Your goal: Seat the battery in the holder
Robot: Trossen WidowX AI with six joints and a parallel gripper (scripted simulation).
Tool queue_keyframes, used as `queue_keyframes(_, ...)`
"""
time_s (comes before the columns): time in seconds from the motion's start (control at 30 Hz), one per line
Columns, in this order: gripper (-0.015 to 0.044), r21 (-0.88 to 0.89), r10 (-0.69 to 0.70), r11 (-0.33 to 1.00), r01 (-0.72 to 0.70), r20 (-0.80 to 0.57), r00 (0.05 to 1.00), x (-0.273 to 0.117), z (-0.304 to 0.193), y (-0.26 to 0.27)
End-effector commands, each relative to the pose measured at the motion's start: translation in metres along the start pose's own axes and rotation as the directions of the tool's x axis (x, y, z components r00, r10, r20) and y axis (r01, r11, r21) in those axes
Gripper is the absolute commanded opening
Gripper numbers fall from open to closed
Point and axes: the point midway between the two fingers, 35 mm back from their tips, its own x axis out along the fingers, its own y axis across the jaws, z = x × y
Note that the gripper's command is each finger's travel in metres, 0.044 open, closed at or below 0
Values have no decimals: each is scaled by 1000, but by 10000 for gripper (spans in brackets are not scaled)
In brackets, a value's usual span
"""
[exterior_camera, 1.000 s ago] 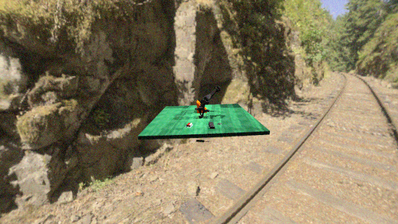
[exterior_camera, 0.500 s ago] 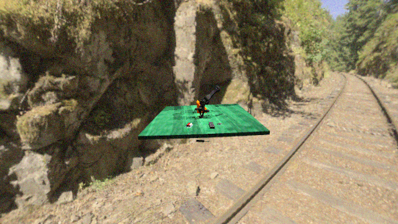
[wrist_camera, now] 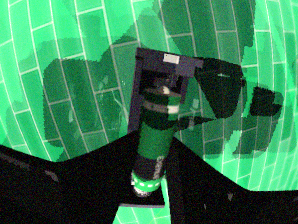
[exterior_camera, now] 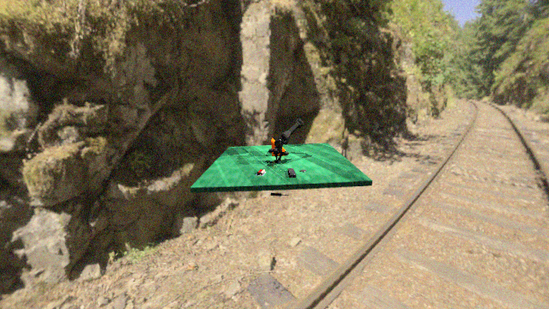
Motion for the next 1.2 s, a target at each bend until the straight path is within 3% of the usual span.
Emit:
queue_keyframes(0.0,66,1,3,1000,-3,-30,1000,1,-2,1)
queue_keyframes(1.17,66,-3,-4,1000,4,-55,998,2,15,2)
